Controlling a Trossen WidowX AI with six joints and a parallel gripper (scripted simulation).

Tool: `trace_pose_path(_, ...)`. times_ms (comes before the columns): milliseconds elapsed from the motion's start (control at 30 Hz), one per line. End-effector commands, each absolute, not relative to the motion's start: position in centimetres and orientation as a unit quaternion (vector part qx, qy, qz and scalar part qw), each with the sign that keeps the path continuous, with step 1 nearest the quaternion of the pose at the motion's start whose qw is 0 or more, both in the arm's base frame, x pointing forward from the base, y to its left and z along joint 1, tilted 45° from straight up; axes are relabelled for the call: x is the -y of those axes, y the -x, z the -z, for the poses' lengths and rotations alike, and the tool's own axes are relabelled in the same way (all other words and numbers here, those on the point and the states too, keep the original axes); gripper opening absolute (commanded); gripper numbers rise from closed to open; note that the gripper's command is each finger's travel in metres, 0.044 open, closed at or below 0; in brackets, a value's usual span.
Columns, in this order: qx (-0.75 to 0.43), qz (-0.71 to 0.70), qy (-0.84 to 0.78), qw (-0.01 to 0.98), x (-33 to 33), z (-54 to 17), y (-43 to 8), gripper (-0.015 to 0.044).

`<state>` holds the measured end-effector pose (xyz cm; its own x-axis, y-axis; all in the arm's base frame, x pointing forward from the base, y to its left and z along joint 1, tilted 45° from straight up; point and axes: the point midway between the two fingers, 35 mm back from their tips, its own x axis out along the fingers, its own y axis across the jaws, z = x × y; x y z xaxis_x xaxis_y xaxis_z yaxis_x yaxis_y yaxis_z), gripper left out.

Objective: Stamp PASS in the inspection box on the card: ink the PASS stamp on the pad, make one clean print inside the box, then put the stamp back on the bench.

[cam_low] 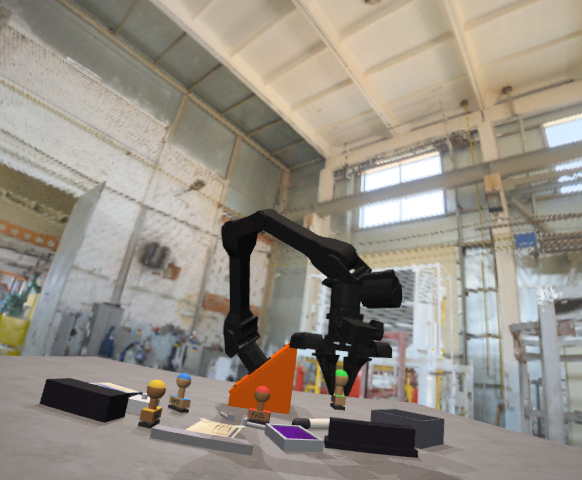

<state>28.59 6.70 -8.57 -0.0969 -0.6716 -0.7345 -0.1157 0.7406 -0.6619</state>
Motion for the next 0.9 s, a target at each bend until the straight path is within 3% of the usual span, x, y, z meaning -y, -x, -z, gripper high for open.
trace_pose_path(0,-0.706,0.227,0.283,0.608,-6.2,9.2,-28.4,0.0)
trace_pose_path(867,-0.705,0.229,0.284,0.608,-3.4,12.0,-27.8,0.0)
